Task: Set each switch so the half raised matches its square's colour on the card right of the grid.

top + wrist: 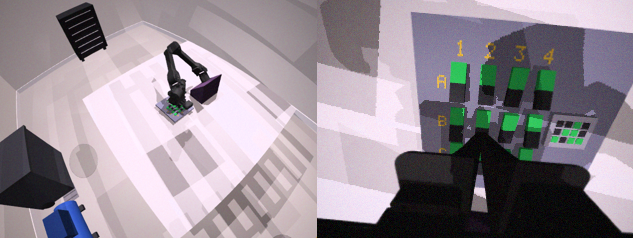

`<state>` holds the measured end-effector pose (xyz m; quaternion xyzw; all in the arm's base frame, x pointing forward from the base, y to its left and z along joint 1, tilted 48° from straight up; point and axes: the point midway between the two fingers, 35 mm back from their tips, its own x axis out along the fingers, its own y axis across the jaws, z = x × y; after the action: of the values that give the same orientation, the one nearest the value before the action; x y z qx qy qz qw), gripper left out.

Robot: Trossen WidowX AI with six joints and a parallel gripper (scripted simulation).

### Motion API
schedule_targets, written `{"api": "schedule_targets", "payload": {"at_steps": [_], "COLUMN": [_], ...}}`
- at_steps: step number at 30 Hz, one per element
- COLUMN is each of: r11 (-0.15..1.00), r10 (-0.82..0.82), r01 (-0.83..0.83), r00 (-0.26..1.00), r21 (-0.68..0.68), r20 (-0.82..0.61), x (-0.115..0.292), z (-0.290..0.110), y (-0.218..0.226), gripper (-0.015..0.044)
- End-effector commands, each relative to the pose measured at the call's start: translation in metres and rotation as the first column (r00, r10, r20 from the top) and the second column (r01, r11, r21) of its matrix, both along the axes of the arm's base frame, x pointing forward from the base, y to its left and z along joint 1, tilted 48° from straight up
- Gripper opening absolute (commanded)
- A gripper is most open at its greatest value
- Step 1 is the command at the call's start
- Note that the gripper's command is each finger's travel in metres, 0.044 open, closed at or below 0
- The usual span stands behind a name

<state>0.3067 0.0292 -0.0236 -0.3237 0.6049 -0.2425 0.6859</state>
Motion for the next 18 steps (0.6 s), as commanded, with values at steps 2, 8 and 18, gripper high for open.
{"api": "schedule_targets", "payload": {"at_steps": [2,8,18], "r11": [1.000,1.000,1.000], "r10": [0.005,0.005,-0.014], "r01": [-0.005,-0.005,0.014], "r00": [1.000,1.000,1.000], "r21": [-0.006,-0.006,-0.005], "r20": [-0.003,-0.003,-0.021], "x": [0.000,0.000,-0.007], "z": [-0.001,-0.001,0.042], "y": [-0.001,-0.002,0.047], "gripper": [0.0000,0.0000,0.0000]}}
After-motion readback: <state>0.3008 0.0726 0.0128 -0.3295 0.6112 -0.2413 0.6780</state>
